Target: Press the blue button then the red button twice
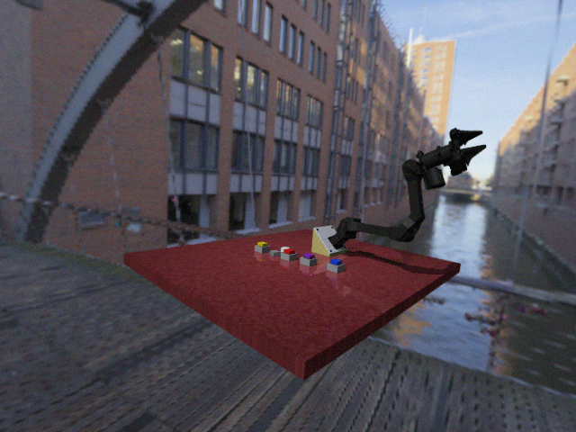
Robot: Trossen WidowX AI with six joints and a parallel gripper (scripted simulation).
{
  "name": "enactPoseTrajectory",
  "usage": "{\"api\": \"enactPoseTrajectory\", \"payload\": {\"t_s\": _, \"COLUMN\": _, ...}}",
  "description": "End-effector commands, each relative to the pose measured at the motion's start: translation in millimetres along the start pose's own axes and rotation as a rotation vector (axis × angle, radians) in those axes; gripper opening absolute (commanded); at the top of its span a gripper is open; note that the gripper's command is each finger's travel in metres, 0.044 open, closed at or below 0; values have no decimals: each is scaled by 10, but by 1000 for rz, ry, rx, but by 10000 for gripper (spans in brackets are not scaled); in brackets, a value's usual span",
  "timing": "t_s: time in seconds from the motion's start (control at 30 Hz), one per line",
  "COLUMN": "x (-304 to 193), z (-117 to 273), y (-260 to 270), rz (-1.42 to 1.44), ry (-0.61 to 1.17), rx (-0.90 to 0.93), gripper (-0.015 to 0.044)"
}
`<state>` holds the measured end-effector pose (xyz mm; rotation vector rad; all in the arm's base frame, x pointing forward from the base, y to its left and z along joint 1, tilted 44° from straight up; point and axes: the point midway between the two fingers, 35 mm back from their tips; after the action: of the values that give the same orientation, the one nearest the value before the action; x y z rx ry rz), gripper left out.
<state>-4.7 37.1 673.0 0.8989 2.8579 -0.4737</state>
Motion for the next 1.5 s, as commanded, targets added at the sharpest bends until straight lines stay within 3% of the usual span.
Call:
{"api": "enactPoseTrajectory", "payload": {"t_s": 0.0, "x": -24, "z": 7, "y": -53, "rz": 2, "ry": 10, "rx": -19, "gripper": 400}}
{"api": "enactPoseTrajectory", "payload": {"t_s": 0.1, "x": -436, "z": 207, "y": -744, "rz": 9, "ry": 172, "rx": -270, "gripper": 400}}
{"api": "enactPoseTrajectory", "payload": {"t_s": 0.23, "x": -858, "z": 512, "y": -1196, "rz": -7, "ry": 341, "rx": -448, "gripper": 400}}
{"api": "enactPoseTrajectory", "payload": {"t_s": 0.4, "x": -1609, "z": 1205, "y": -1610, "rz": -72, "ry": 661, "rx": -667, "gripper": 400}}
{"api": "enactPoseTrajectory", "payload": {"t_s": 0.57, "x": -2345, "z": 2074, "y": -1589, "rz": -188, "ry": 1037, "rx": -801, "gripper": 400}}
{"api": "enactPoseTrajectory", "payload": {"t_s": 0.73, "x": -2883, "z": 2960, "y": -1154, "rz": -348, "ry": 1430, "rx": -836, "gripper": 400}}
{"api": "enactPoseTrajectory", "payload": {"t_s": 0.93, "x": -3122, "z": 3933, "y": -207, "rz": -606, "ry": 1921, "rx": -747, "gripper": 400}}
{"api": "enactPoseTrajectory", "payload": {"t_s": 1.13, "x": -2781, "z": 4621, "y": 937, "rz": -940, "ry": 2397, "rx": -506, "gripper": 400}}
{"api": "enactPoseTrajectory", "payload": {"t_s": 1.3, "x": -2121, "z": 4856, "y": 1735, "rz": -1264, "ry": 2736, "rx": -210, "gripper": 400}}
{"api": "enactPoseTrajectory", "payload": {"t_s": 1.47, "x": -1313, "z": 4765, "y": 2247, "rz": -1627, "ry": 3008, "rx": 133, "gripper": 400}}
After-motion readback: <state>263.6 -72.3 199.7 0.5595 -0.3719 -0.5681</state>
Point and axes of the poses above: the point midway between the two fingers, 35 mm back from their tips, its own z axis back along the fingers, its own y axis across the jaws, x = y × z, and after that the axes turned 15 degrees about -z, right-handed
